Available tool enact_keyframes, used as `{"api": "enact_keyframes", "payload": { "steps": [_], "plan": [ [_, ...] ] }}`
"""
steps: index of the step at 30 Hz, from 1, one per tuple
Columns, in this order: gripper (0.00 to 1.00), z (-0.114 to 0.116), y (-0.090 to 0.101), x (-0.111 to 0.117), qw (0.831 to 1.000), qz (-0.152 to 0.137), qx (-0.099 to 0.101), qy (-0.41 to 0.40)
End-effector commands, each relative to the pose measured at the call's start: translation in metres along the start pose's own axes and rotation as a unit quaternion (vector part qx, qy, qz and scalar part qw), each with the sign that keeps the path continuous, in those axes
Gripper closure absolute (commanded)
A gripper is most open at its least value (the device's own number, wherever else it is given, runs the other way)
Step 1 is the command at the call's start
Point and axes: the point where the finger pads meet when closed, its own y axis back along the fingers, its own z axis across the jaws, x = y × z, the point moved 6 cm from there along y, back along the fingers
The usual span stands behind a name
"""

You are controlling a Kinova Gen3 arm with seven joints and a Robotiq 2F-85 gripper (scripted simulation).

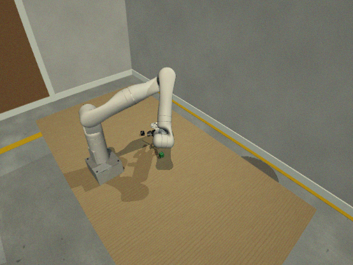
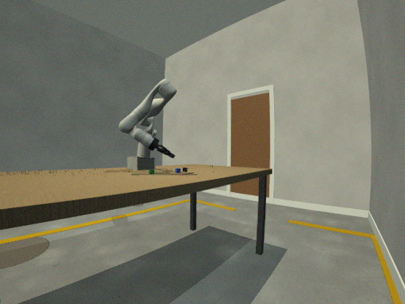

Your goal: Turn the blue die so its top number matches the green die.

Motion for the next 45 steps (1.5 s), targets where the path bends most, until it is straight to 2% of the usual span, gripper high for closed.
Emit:
{"api": "enact_keyframes", "payload": {
  "steps": [1, 8, 12, 14, 19, 22, 29, 31, 38, 45],
  "plan": [
    [0.59, 0.0, -0.002, 0.01, 1.0, -0.016, 0.0, 0.006],
    [0.59, 0.0, -0.006, 0.029, 0.995, -0.101, -0.005, 0.007],
    [0.59, 0.0, -0.013, 0.04, 0.987, -0.159, 0.002, 0.006],
    [0.59, 0.0, -0.013, 0.04, 0.987, -0.159, 0.002, 0.006],
    [0.59, 0.0, -0.019, 0.058, 0.972, -0.237, -0.007, 0.008],
    [0.59, -0.001, -0.025, 0.065, 0.961, -0.276, 0.0, 0.006],
    [0.59, -0.001, -0.036, 0.082, 0.933, -0.36, 0.002, 0.006],
    [0.59, -0.001, -0.036, 0.082, 0.933, -0.36, 0.002, 0.006],
    [0.59, -0.001, -0.046, 0.095, 0.906, -0.423, 0.001, 0.006],
    [0.59, -0.002, -0.053, 0.103, 0.885, -0.466, 0.002, 0.006]
  ]
}}
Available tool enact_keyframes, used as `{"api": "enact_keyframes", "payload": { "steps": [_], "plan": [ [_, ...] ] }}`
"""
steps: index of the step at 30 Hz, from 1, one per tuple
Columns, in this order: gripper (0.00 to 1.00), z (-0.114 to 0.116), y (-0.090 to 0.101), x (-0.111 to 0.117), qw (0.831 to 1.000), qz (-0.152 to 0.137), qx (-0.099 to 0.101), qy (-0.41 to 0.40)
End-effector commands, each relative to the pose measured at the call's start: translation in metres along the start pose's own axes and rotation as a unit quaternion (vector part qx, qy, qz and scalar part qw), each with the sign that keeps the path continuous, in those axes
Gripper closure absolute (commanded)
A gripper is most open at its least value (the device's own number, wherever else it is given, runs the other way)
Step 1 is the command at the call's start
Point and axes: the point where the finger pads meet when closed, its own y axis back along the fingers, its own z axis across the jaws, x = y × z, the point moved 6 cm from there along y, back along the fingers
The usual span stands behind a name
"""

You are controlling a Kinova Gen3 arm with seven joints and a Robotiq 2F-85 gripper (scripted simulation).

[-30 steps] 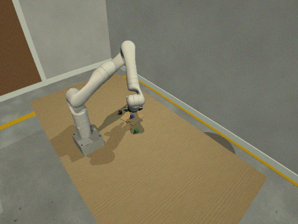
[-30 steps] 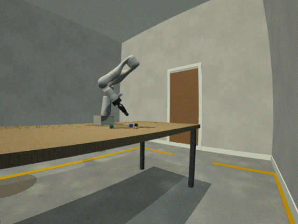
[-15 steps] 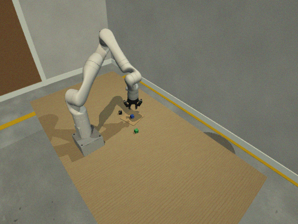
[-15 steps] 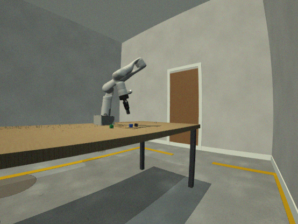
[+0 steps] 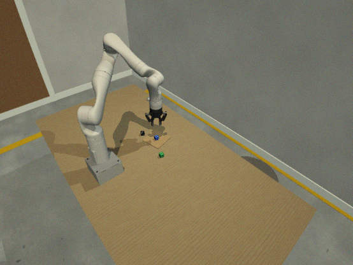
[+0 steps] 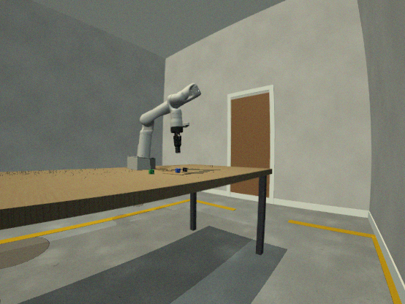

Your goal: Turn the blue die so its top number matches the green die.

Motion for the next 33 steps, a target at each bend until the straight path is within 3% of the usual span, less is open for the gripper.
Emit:
{"api": "enact_keyframes", "payload": {
  "steps": [1, 16, 17, 33],
  "plan": [
    [0.59, -0.0033, -0.0008, 0.0134, 1.0, -0.012, -0.001, 0.018],
    [0.59, -0.0032, 0.001, 0.0186, 0.999, -0.035, -0.003, 0.018],
    [0.0, -0.0032, 0.001, 0.0186, 0.999, -0.035, -0.003, 0.018],
    [0.0, -0.0032, 0.0042, 0.0188, 0.999, -0.035, -0.003, 0.018]
  ]
}}
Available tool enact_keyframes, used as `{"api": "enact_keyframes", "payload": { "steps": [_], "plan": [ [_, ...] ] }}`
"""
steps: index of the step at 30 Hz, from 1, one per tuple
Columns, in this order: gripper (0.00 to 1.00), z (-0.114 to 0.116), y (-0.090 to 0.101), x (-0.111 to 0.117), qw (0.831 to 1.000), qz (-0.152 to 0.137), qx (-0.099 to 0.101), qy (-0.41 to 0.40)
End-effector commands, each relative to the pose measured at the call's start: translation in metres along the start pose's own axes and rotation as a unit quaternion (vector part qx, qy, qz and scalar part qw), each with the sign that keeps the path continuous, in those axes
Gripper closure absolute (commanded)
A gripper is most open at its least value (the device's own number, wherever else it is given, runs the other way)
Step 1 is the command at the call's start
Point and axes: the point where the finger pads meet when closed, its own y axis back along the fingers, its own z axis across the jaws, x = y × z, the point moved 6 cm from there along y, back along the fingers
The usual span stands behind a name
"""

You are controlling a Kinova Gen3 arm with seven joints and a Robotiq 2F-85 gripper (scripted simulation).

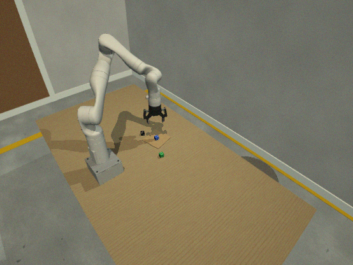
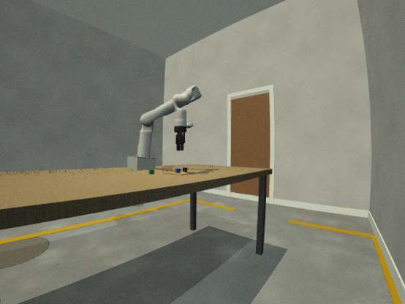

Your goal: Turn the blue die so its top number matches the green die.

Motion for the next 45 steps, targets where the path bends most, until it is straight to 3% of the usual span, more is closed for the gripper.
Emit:
{"api": "enact_keyframes", "payload": {
  "steps": [1, 6, 19, 45],
  "plan": [
    [0.0, 0.001, 0.004, 0.001, 1.0, 0.001, -0.001, 0.0],
    [0.0, 0.001, 0.011, 0.001, 1.0, 0.001, -0.001, 0.0],
    [0.0, 0.0, 0.051, 0.0, 1.0, 0.001, -0.001, 0.0],
    [0.0, 0.0, 0.057, 0.0, 1.0, 0.001, -0.001, 0.0]
  ]
}}
